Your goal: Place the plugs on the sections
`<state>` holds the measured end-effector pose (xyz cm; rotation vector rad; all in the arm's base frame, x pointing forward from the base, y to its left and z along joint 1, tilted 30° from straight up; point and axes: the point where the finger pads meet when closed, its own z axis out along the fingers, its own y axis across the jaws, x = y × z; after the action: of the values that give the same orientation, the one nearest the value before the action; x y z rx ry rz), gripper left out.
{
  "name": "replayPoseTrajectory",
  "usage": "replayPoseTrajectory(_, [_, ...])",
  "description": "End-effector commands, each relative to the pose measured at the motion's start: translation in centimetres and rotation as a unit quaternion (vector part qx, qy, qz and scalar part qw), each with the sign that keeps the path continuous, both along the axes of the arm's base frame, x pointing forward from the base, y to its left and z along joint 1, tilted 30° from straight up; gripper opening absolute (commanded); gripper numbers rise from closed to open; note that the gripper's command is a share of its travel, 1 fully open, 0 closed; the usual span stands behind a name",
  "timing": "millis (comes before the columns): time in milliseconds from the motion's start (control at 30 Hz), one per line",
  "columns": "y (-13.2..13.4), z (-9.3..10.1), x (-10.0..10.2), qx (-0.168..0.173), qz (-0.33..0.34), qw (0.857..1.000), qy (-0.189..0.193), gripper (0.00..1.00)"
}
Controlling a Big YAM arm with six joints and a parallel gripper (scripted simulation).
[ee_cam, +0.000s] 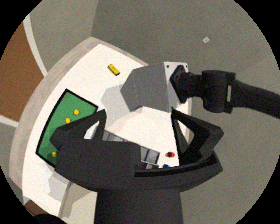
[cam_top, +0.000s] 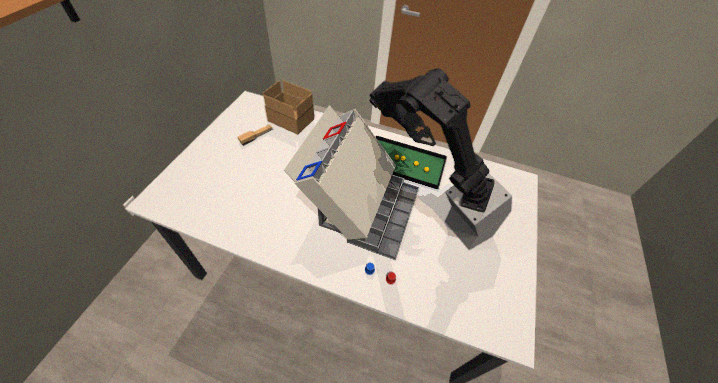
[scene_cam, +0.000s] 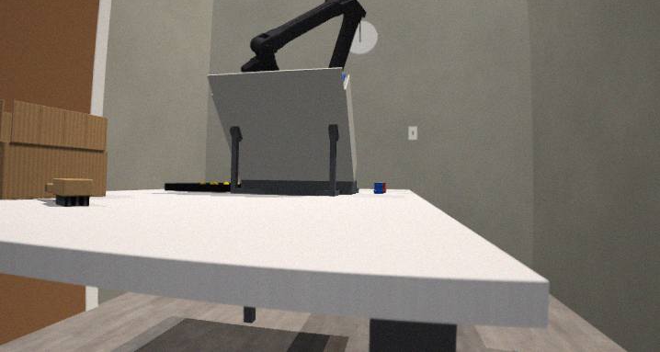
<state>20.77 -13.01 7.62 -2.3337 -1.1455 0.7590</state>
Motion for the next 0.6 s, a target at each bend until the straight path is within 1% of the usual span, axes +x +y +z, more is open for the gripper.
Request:
replayPoseTrajectory(0, [-0.18, 0.20, 0.15, -0.003, -0.001, 1.000, -0.002, 1.00])
replayPoseTrajectory(533, [-0.18, 0.20, 0.15, -0.003, -0.001, 1.000, -0.002, 1.00])
replayPoseTrajectory(567, [0.27, 0.27, 0.37, -0.003, -0.001, 1.000, -0.002, 1.00])
